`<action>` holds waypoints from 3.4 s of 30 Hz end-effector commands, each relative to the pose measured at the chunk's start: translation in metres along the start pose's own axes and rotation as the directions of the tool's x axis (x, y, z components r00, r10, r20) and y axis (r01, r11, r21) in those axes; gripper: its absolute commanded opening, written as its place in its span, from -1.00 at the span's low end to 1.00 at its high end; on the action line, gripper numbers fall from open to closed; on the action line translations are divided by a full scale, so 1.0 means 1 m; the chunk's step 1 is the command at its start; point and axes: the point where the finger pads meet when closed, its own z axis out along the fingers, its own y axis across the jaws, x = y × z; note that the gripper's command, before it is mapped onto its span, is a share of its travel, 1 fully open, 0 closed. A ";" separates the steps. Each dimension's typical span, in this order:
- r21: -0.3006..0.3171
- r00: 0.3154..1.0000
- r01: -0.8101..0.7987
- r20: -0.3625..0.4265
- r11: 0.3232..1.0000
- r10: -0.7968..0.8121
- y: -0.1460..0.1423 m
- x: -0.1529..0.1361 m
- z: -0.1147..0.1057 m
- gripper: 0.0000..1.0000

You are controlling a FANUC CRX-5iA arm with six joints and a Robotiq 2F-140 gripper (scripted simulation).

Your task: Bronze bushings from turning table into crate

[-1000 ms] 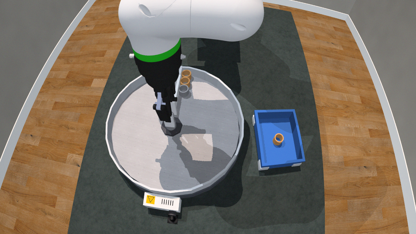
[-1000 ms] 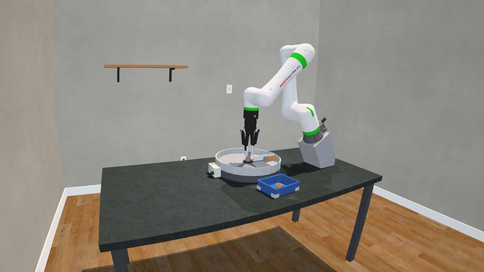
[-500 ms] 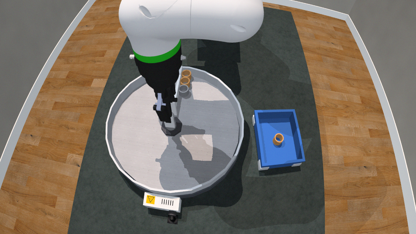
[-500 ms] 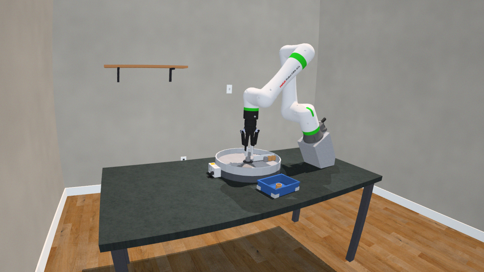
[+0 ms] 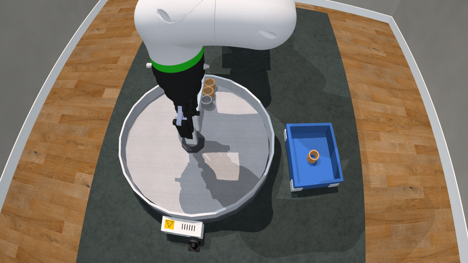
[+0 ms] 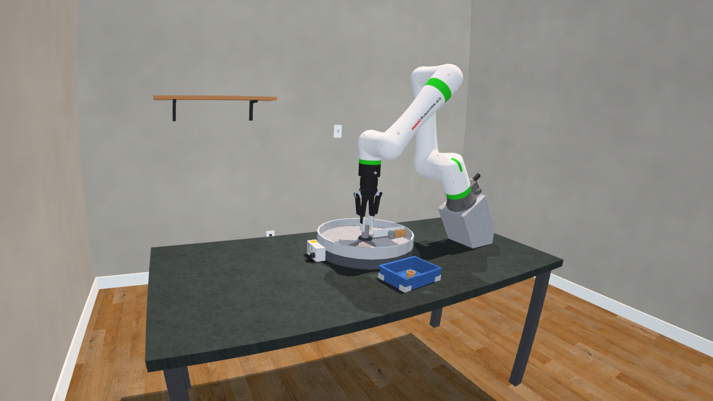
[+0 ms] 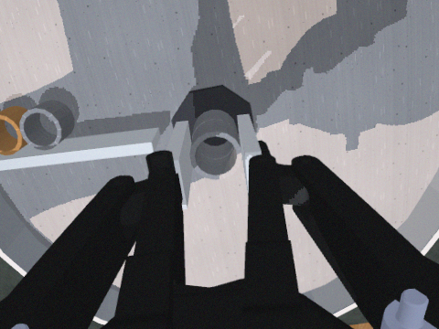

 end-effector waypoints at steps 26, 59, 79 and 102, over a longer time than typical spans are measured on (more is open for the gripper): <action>0.000 1.000 0.000 0.000 1.000 0.000 0.000 0.000 0.000 -1.00; 0.000 1.000 0.000 0.000 1.000 0.000 0.000 0.000 0.000 -0.52; 0.000 1.000 0.000 0.000 1.000 0.000 0.000 0.000 -0.005 -0.52; 0.000 1.000 0.000 0.000 1.000 0.000 0.000 0.000 -0.045 -0.52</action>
